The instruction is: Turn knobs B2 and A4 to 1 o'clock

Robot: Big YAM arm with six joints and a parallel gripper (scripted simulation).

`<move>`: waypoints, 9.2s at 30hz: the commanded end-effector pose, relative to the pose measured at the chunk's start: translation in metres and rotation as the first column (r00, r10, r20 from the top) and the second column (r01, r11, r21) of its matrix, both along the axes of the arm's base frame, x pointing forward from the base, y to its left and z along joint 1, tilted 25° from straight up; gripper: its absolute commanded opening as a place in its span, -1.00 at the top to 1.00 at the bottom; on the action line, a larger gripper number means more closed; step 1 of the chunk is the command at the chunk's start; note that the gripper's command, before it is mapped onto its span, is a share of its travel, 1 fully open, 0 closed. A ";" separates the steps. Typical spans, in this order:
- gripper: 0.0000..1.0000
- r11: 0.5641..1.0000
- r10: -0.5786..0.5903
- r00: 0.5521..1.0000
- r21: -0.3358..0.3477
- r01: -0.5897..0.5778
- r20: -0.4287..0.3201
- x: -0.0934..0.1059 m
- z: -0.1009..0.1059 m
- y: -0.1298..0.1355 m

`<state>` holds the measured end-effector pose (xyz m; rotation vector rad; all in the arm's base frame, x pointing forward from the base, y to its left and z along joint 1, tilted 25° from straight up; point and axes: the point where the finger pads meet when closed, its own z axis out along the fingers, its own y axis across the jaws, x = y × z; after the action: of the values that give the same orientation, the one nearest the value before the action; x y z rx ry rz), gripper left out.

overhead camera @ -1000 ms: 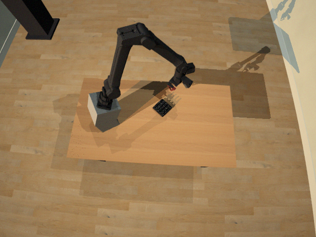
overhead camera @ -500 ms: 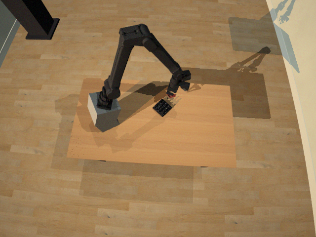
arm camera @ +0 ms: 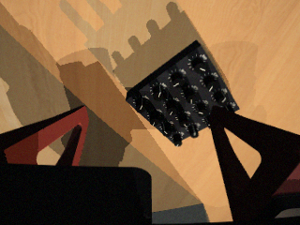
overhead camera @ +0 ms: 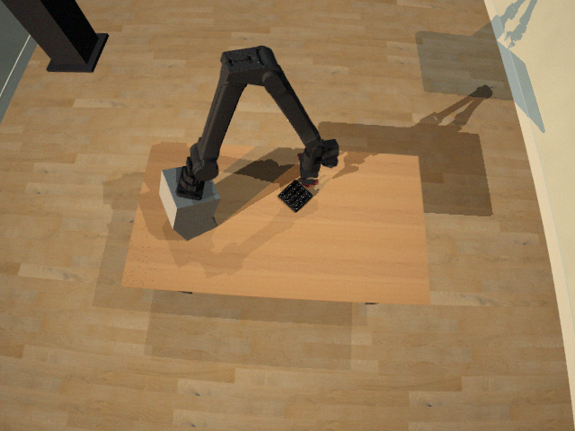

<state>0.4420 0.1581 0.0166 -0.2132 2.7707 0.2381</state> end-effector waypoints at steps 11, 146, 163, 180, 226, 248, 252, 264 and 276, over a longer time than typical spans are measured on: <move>-1.00 0.923 0.371 0.925 -0.144 -0.357 0.087 -0.008 -0.030 -0.025; -1.00 0.787 0.599 0.791 -0.271 -0.554 0.121 -0.026 -0.047 -0.048; -1.00 0.786 0.599 0.792 -0.270 -0.556 0.115 -0.044 -0.062 -0.070; -1.00 0.786 0.599 0.794 -0.265 -0.558 0.104 -0.052 -0.072 -0.081; -1.00 0.784 0.602 0.792 -0.266 -0.561 0.105 -0.052 -0.071 -0.080; -1.00 0.784 0.602 0.792 -0.266 -0.561 0.105 -0.052 -0.071 -0.080; -1.00 0.784 0.602 0.792 -0.266 -0.561 0.105 -0.052 -0.071 -0.080; -1.00 0.784 0.602 0.792 -0.266 -0.561 0.105 -0.052 -0.071 -0.080; -1.00 0.804 0.579 0.805 -0.257 -0.536 0.133 -0.030 -0.024 -0.014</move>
<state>0.3977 0.1208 -0.0328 -1.1219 2.4655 0.0481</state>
